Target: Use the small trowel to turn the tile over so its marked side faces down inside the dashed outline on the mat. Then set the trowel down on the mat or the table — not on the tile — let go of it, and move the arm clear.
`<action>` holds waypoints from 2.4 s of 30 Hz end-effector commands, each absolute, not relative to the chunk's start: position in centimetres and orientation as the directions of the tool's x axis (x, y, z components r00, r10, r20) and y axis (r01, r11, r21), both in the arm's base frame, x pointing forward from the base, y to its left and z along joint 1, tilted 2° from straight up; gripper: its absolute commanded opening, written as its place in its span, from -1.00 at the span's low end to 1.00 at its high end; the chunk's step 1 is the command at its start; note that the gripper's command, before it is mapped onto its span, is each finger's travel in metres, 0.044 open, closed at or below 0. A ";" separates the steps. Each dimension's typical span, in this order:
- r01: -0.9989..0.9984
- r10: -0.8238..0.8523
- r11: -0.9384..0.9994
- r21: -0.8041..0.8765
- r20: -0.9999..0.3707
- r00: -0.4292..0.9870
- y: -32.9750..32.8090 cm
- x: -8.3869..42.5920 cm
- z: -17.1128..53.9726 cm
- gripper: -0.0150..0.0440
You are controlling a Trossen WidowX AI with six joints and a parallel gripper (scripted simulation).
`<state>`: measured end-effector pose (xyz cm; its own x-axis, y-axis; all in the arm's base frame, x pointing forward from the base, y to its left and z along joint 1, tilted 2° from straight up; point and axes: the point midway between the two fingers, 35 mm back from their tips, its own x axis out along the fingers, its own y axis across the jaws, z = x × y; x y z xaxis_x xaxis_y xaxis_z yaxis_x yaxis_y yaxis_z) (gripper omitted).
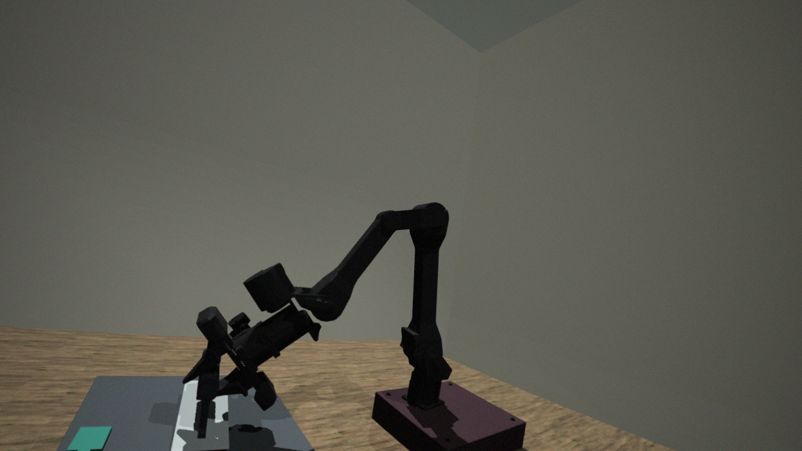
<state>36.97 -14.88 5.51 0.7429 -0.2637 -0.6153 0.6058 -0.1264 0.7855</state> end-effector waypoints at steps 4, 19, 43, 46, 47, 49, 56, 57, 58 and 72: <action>0.601 -0.268 -0.128 0.789 -0.611 0.745 -14.7 37.0 4.5 -0.49; 0.602 -0.267 -0.130 0.788 -0.612 0.744 -13.1 37.5 4.1 -0.49; 0.599 -0.264 -0.134 0.789 -0.611 0.746 -9.6 38.5 4.3 -0.49; 0.591 -0.242 -0.160 0.790 -0.612 0.753 -9.9 38.4 4.7 -0.49; 0.587 -0.231 -0.173 0.791 -0.612 0.756 -10.0 38.4 4.8 -0.49; 0.581 -0.213 -0.195 0.791 -0.612 0.762 -10.1 38.3 5.1 -0.49; 0.577 -0.202 -0.208 0.790 -0.611 0.765 -9.8 38.4 6.4 -0.49; 0.577 -0.202 -0.208 0.790 -0.611 0.765 -9.7 38.4 6.6 -0.49; 0.577 -0.202 -0.208 0.790 -0.611 0.765 -9.6 38.4 6.8 -0.49; 0.576 -0.201 -0.209 0.790 -0.611 0.766 -7.8 38.9 9.1 -0.49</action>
<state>38.16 -8.25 7.38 0.7428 -0.1982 -0.6395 0.6050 -0.2102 0.7680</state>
